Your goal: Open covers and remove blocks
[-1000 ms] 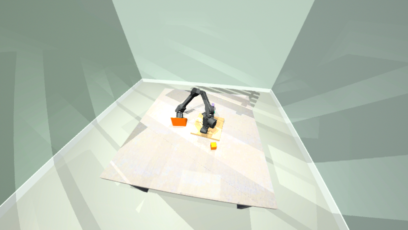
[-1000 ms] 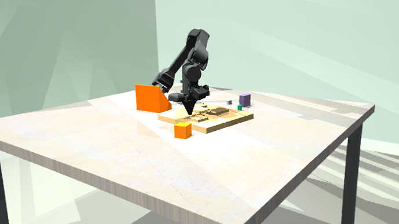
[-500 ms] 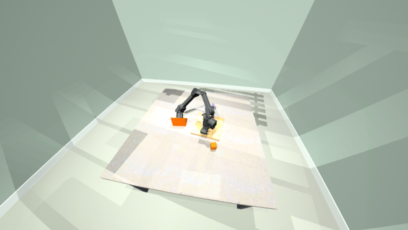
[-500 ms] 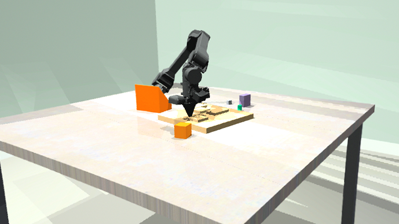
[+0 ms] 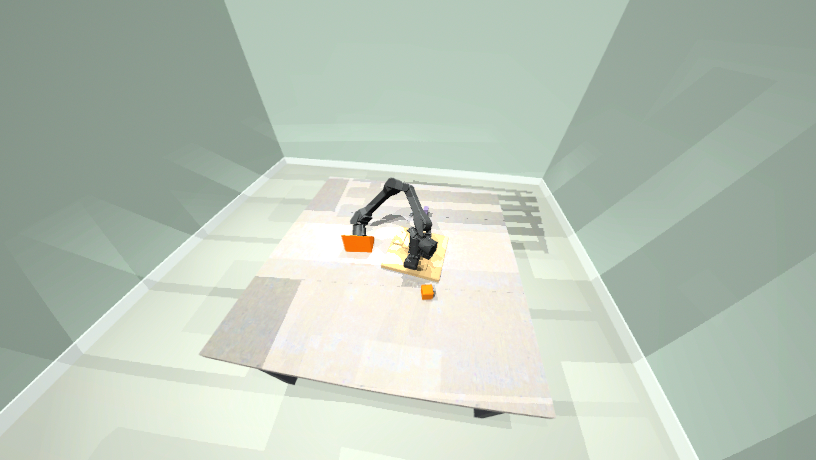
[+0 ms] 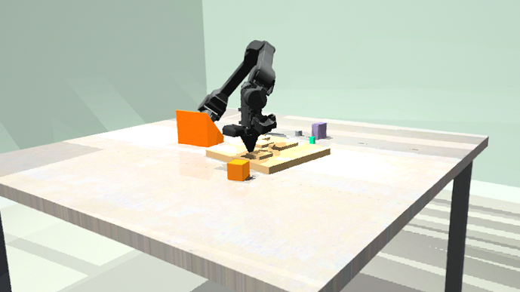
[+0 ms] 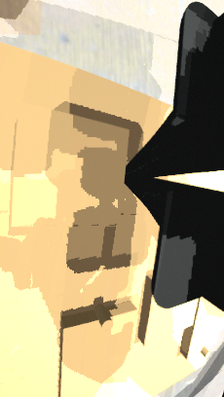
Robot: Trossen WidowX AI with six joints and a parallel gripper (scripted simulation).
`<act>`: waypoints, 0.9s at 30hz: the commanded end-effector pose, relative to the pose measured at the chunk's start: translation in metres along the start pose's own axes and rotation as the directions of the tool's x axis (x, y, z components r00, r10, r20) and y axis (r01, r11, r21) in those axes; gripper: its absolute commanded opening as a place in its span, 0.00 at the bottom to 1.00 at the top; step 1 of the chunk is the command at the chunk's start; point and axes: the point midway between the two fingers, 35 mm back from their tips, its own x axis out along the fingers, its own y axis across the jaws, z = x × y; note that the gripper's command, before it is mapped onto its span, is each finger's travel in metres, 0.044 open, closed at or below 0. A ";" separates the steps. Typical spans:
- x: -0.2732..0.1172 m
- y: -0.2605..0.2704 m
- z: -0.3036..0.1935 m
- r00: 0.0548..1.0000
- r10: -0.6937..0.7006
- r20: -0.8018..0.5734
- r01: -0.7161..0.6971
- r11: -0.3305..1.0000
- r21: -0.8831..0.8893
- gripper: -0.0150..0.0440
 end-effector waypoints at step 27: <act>-0.002 0.000 0.032 1.000 0.001 0.008 -0.001 1.000 -0.001 0.25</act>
